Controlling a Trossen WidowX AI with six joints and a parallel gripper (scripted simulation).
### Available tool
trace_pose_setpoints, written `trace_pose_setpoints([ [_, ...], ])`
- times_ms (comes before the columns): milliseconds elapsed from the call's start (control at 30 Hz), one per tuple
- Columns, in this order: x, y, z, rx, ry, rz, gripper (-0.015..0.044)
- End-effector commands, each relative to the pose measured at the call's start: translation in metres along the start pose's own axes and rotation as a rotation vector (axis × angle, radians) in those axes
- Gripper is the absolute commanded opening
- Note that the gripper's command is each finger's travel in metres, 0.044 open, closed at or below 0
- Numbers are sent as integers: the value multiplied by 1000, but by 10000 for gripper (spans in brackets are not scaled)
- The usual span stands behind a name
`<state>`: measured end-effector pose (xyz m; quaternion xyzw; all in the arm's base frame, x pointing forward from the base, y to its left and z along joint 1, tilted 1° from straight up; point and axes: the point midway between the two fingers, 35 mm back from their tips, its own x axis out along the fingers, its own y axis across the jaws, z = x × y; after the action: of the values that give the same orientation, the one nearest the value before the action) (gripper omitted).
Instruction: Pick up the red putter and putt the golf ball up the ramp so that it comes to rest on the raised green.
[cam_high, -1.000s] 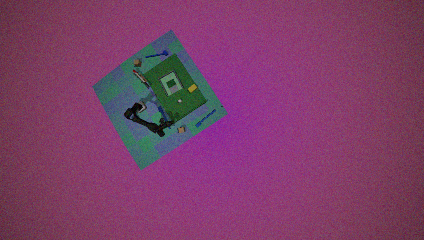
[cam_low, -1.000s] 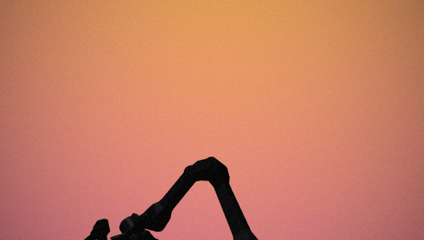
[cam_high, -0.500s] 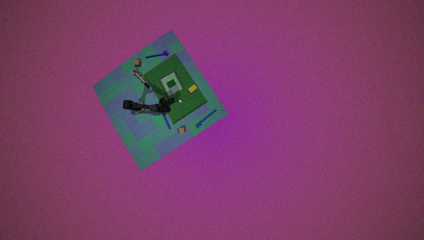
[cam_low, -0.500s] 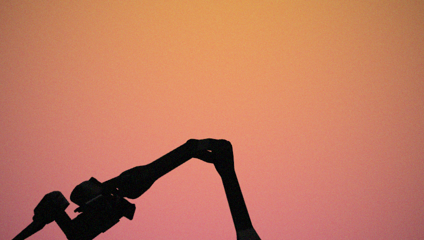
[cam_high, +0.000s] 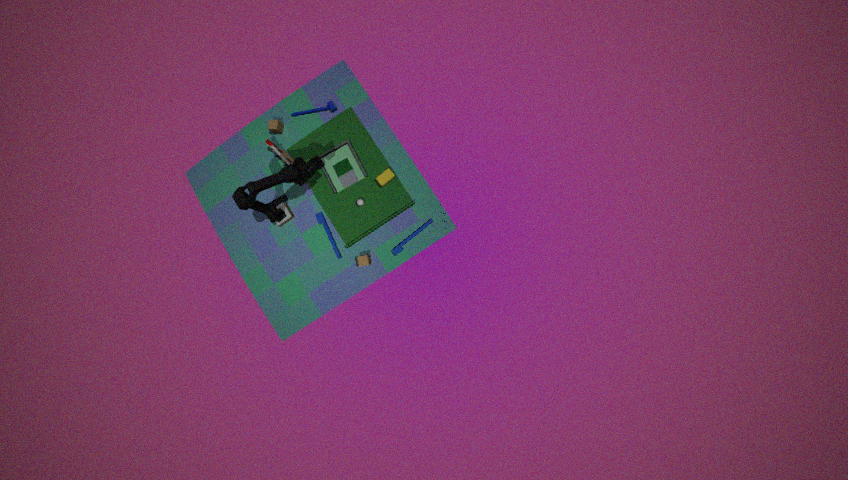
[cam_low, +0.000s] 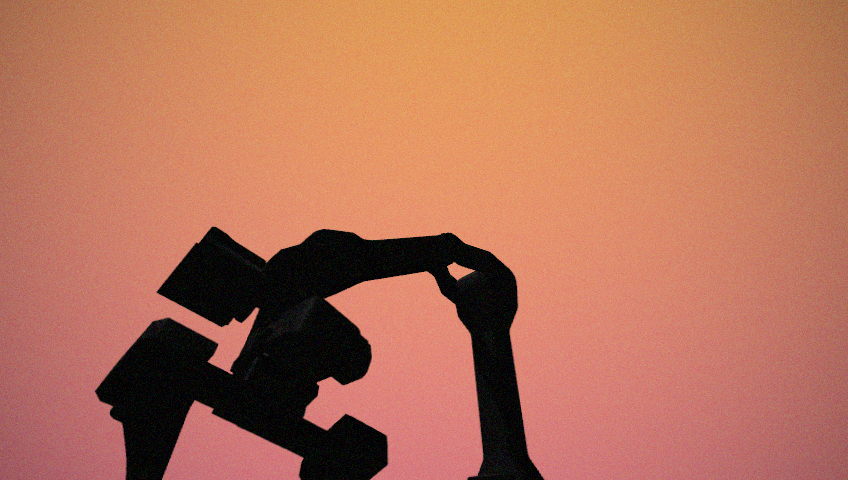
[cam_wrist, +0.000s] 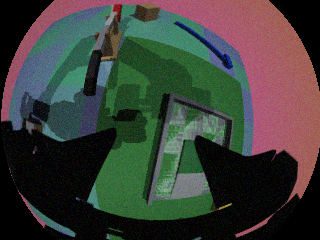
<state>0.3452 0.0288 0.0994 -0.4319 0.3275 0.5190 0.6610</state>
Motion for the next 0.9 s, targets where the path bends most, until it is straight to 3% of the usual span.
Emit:
trace_pose_setpoints([
  [0,11,39,50,-37,66,135,440],
  [200,14,92,95,-98,155,247,440],
  [867,50,101,78,-100,158,250,440],
])
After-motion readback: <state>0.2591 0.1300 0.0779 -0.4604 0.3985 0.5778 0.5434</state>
